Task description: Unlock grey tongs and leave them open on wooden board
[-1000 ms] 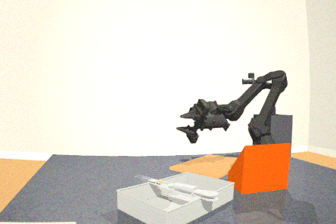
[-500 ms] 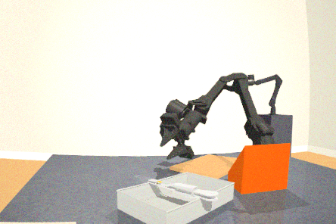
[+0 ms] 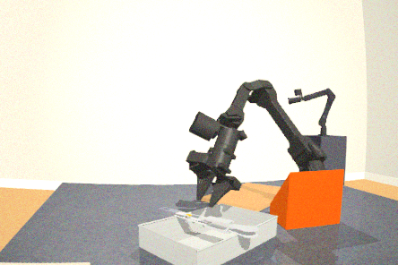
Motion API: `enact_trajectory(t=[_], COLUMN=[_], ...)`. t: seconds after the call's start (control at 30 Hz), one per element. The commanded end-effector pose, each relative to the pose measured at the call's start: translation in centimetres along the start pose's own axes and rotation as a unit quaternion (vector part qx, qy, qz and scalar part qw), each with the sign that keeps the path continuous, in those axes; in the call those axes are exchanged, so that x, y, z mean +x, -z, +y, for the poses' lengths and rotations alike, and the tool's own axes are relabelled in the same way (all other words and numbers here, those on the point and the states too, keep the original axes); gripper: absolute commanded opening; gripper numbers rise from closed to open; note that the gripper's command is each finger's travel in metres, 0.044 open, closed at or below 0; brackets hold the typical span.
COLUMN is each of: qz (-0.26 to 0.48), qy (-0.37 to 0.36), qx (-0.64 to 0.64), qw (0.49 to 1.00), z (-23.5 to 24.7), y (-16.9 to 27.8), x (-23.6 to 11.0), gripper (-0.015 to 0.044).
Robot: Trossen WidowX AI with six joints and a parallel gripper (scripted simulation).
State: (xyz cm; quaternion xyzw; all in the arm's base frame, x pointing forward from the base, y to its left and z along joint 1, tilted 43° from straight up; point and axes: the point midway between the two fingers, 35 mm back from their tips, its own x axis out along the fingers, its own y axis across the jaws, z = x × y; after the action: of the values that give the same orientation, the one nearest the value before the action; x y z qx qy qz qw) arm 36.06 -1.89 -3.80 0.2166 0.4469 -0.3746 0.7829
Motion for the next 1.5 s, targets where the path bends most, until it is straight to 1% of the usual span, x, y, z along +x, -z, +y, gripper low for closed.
enact_trajectory(t=[0.0, 0.33, 1.47], qz=[-0.006, -0.006, -0.007], qy=[0.006, 0.006, 0.006], qx=[0.003, 0.003, 0.004], qw=[1.000, 1.000, 1.000], z=[0.1, 0.1, 0.2], y=[-0.7, -0.8, -1.0], x=[0.1, 0.5, 5.9], gripper=[0.0260, 0.0260, 0.0260])
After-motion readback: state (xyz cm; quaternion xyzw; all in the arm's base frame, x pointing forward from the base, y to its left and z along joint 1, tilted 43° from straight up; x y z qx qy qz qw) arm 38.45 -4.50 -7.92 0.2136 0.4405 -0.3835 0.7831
